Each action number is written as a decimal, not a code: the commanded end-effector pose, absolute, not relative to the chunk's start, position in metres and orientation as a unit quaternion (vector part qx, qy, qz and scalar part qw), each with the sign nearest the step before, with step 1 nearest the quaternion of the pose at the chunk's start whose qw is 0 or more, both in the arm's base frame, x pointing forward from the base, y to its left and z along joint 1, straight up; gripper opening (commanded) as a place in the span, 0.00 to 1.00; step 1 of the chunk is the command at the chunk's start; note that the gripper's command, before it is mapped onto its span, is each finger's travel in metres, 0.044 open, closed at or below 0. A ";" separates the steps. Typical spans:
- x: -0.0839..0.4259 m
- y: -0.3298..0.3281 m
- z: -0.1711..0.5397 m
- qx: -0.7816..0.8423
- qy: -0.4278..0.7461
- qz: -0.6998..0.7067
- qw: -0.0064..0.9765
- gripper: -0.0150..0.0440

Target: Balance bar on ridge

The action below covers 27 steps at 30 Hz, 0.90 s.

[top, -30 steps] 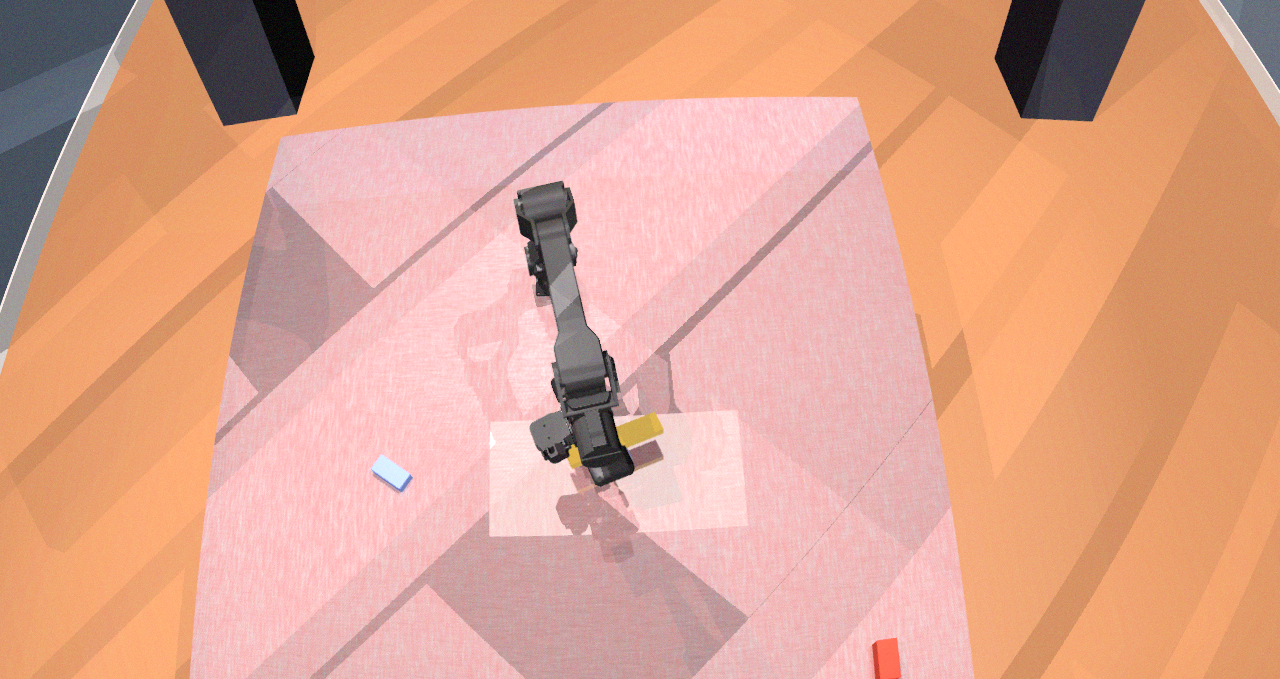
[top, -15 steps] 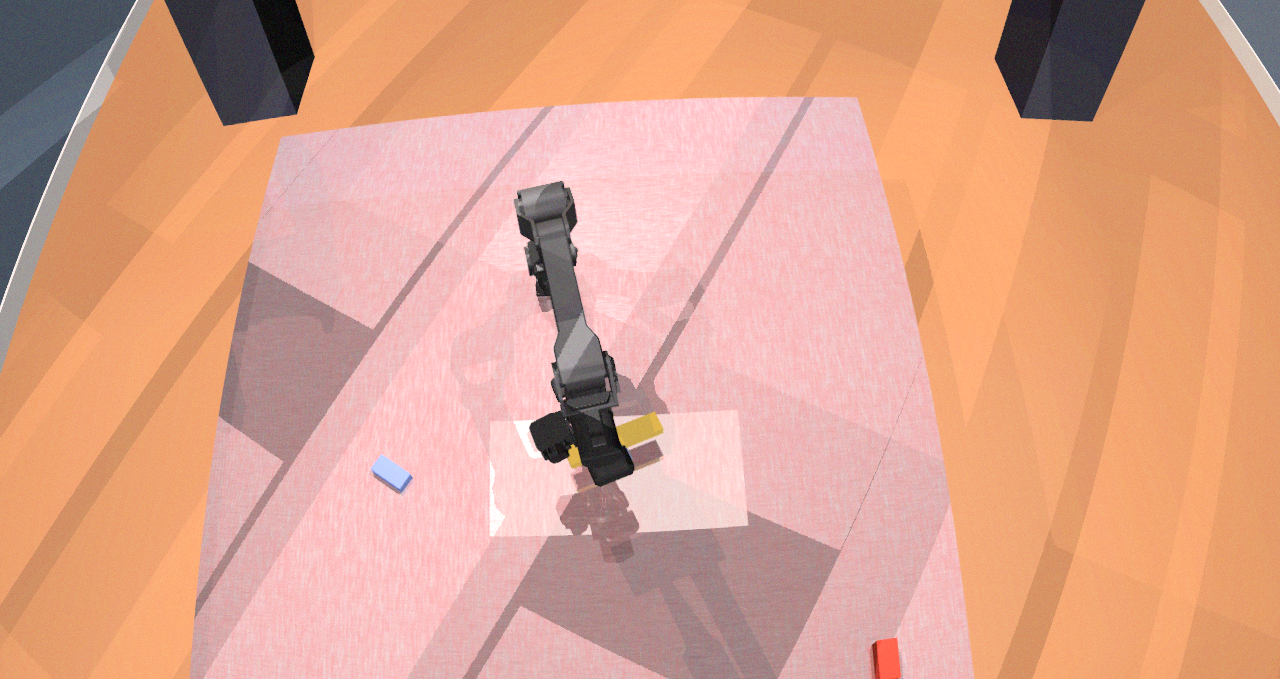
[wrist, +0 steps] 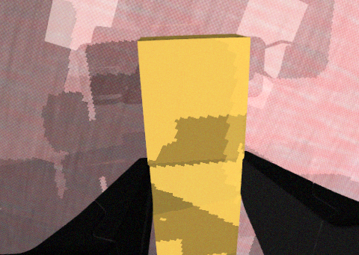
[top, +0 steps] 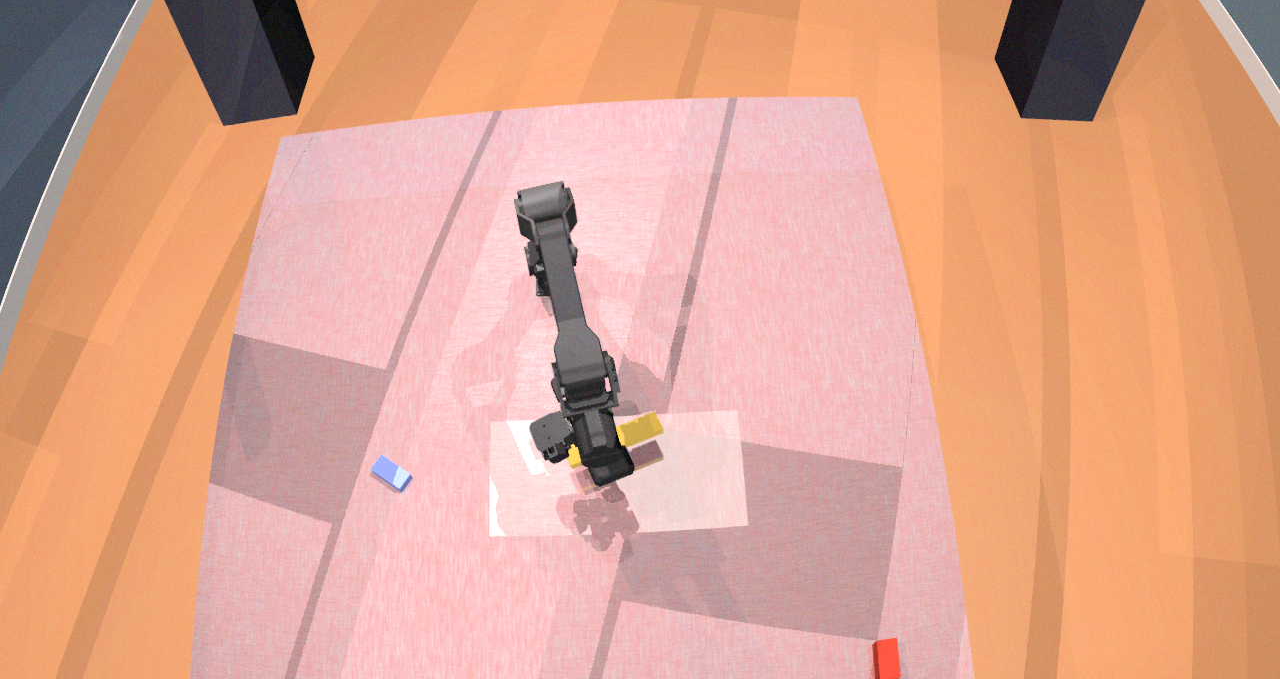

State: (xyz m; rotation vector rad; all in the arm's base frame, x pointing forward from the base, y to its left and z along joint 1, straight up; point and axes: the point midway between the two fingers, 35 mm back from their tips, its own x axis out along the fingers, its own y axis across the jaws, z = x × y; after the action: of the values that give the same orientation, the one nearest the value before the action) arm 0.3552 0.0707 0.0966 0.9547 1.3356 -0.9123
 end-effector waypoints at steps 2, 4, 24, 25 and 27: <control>0.355 0.071 0.096 0.410 0.574 -0.392 0.590 0.25; 0.355 0.071 0.096 0.410 0.574 -0.392 0.590 0.25; 0.355 0.071 0.096 0.410 0.574 -0.392 0.590 0.54; 0.355 0.071 0.096 0.410 0.574 -0.392 0.590 0.54; 0.355 0.071 0.096 0.410 0.574 -0.392 0.590 0.54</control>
State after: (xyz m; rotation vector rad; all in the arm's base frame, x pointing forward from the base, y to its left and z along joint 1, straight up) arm 0.3552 0.0707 0.0966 0.9546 1.3357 -0.9124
